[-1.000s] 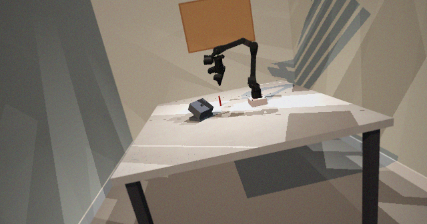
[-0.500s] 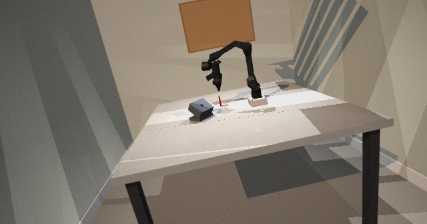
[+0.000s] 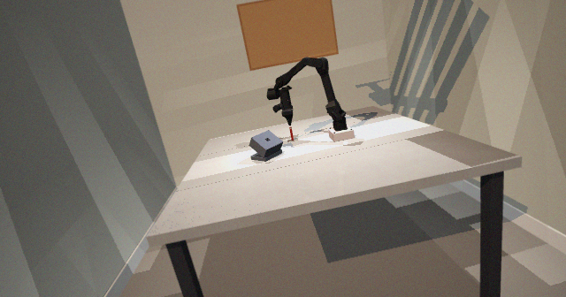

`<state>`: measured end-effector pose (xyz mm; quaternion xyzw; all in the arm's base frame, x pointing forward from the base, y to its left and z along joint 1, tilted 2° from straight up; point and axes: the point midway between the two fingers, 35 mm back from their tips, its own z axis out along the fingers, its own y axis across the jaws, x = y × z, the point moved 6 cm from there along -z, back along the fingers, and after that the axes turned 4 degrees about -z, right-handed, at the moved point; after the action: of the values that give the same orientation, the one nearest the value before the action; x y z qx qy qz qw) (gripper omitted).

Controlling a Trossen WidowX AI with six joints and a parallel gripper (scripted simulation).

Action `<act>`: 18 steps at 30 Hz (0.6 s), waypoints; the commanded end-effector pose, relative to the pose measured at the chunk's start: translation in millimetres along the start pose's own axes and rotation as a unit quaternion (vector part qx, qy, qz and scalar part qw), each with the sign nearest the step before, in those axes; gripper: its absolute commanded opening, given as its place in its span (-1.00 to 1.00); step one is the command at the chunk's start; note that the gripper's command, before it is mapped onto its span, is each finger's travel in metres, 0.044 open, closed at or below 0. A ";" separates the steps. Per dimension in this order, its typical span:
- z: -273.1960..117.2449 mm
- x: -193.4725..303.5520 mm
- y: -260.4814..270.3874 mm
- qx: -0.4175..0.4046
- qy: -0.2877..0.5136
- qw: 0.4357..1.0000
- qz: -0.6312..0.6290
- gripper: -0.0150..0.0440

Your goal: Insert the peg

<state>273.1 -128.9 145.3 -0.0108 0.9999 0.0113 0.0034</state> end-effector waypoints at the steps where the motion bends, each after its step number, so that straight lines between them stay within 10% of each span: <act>1: 1.6 -1.9 0.1 -0.003 -0.003 1.000 -0.003 1.00; 18: 28.6 -3.5 -0.6 -0.003 -0.003 1.000 -0.003 1.00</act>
<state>277.8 -130.1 123.0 -0.0126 0.9998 0.0102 0.0092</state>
